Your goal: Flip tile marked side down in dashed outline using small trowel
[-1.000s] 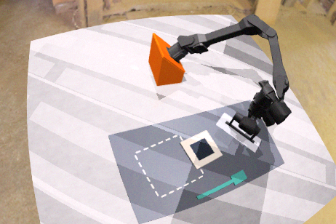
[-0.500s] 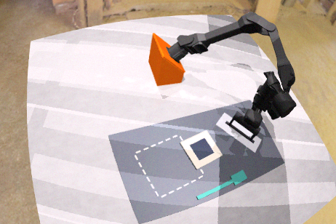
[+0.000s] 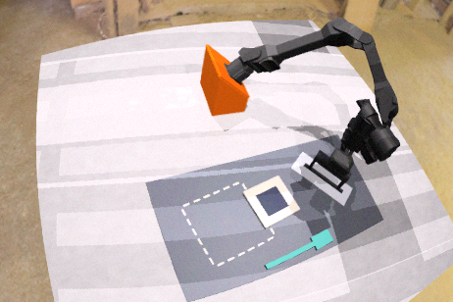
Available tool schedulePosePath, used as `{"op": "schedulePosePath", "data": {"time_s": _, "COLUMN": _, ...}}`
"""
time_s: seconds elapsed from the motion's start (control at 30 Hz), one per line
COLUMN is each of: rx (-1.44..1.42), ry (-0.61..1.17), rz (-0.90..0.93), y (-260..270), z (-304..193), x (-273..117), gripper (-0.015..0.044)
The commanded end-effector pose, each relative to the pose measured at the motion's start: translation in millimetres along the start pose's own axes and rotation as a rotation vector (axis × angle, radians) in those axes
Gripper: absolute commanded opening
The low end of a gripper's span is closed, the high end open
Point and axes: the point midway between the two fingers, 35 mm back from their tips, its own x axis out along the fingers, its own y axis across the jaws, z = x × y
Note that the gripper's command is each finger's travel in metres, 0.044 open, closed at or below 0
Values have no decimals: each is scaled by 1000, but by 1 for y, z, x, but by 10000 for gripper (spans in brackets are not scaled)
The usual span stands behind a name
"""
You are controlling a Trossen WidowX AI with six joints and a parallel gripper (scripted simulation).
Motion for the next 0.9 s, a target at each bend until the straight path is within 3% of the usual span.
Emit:
{"op": "schedulePosePath", "data": {"time_s": 0.0, "rx": 6, "ry": 4, "rz": 3, "y": 0, "z": -1, "x": 7, "gripper": 270}}
{"op": "schedulePosePath", "data": {"time_s": 0.67, "rx": 6, "ry": 2, "rz": 5, "y": 1, "z": -2, "x": 37, "gripper": 270}}
{"op": "schedulePosePath", "data": {"time_s": 0.87, "rx": 6, "ry": 2, "rz": 5, "y": 1, "z": -2, "x": 37, "gripper": 132}}
